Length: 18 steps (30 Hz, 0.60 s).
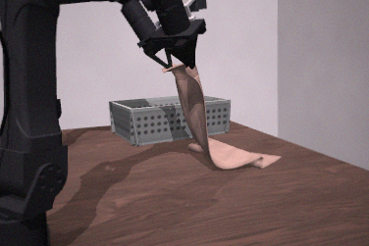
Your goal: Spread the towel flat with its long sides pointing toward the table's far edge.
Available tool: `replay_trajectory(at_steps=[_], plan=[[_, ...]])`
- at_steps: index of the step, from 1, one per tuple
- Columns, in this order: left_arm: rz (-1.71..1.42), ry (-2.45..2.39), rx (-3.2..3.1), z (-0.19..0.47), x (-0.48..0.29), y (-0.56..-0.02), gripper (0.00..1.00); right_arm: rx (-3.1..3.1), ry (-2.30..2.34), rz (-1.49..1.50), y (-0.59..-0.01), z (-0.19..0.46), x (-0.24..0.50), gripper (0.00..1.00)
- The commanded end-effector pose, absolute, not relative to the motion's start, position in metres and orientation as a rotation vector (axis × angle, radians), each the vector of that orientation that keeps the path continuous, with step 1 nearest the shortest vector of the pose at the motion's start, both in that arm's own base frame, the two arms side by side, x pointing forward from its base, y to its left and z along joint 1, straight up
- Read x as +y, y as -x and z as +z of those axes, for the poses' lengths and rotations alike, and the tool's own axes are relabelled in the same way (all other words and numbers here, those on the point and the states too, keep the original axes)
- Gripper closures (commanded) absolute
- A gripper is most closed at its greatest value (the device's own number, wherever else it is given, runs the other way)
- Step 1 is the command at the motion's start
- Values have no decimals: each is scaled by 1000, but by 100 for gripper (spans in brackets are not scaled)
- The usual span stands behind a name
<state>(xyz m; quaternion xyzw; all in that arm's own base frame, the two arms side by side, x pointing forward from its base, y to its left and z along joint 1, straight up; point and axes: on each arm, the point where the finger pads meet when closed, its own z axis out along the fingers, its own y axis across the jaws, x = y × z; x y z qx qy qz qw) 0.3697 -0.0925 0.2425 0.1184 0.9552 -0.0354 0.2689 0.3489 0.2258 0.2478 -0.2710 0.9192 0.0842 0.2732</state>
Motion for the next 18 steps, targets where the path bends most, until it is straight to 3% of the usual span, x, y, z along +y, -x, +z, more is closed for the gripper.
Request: replay_trajectory(at_steps=[1, 18], plan=[[-101, -319, 2491, 251, -95, -356, 100, 2412, 740, 233, -332, 253, 224, 100], [-142, -451, 2475, 170, -106, -279, 100, 2359, 924, 292, -254, 171, 234, 100]])
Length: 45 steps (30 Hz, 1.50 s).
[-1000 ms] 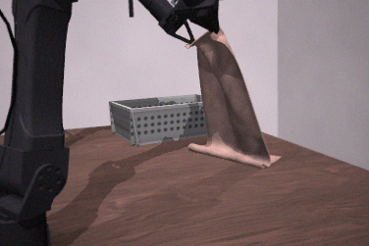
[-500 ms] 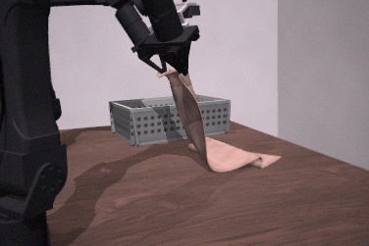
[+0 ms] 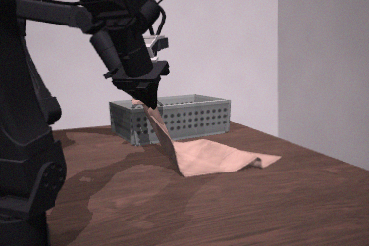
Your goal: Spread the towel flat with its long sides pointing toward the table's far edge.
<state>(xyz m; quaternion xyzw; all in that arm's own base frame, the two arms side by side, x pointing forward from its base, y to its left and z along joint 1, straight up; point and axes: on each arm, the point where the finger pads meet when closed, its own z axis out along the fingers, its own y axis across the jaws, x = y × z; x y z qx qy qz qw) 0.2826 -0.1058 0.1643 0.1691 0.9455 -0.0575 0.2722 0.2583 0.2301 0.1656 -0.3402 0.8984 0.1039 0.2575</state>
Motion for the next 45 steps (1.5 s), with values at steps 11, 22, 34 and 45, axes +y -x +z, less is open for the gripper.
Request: replay_trajectory(at_steps=[11, 22, 34, 45], plan=[[-189, -589, 2451, 111, -114, -222, 100, 2298, 1094, 347, -197, 112, 241, 100], [-203, -732, 2496, 69, -117, -181, 100, 2245, 1219, 388, -161, 75, 245, 100], [-166, -911, 2625, 34, -118, -150, 100, 2197, 1330, 421, -132, 45, 248, 100], [-142, -1064, 2669, 12, -120, -127, 100, 2176, 1436, 430, -108, 14, 248, 100]])
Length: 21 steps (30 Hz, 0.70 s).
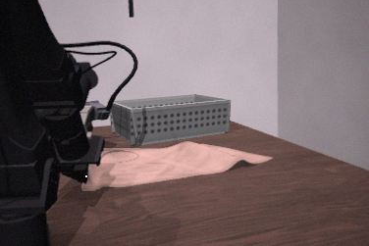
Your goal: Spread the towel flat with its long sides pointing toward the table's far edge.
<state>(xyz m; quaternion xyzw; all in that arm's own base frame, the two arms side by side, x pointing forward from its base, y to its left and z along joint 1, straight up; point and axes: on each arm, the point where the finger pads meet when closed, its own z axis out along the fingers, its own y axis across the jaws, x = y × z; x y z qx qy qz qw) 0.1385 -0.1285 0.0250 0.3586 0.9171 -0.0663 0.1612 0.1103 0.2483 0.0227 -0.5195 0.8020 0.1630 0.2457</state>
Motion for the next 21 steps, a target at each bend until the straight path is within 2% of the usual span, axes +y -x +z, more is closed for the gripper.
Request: replay_trajectory(at_steps=[1, 21], plan=[[-142, -1064, 2669, 12, -120, -127, 100, 2176, 1436, 430, -108, 14, 248, 100], [-157, -1070, 2642, 18, -126, -130, 100, 2175, 1435, 431, -108, 15, 250, 100]])
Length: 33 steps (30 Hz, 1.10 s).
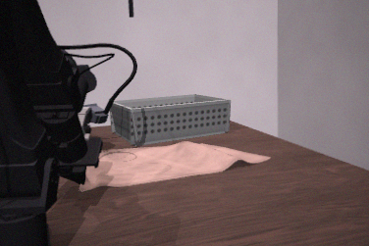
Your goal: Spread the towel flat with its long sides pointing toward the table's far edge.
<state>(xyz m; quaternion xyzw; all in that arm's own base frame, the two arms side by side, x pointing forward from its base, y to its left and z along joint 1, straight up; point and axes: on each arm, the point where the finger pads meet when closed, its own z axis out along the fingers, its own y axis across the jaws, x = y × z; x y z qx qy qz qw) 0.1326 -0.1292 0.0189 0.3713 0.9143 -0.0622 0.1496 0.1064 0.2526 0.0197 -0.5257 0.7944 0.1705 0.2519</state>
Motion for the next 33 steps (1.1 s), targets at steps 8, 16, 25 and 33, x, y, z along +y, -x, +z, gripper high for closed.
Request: replay_trajectory(at_steps=[8, 16, 25, 33], plan=[[-193, -929, 2568, 46, -129, -155, 100, 2171, 1339, 440, -130, 48, 255, 100], [-225, -774, 2467, 76, -128, -184, 100, 2219, 1238, 406, -155, 74, 250, 100], [-175, -583, 2472, 120, -115, -234, 100, 2334, 1053, 324, -211, 119, 238, 100], [-146, -479, 2490, 164, -110, -279, 100, 2384, 911, 280, -257, 164, 230, 100]])
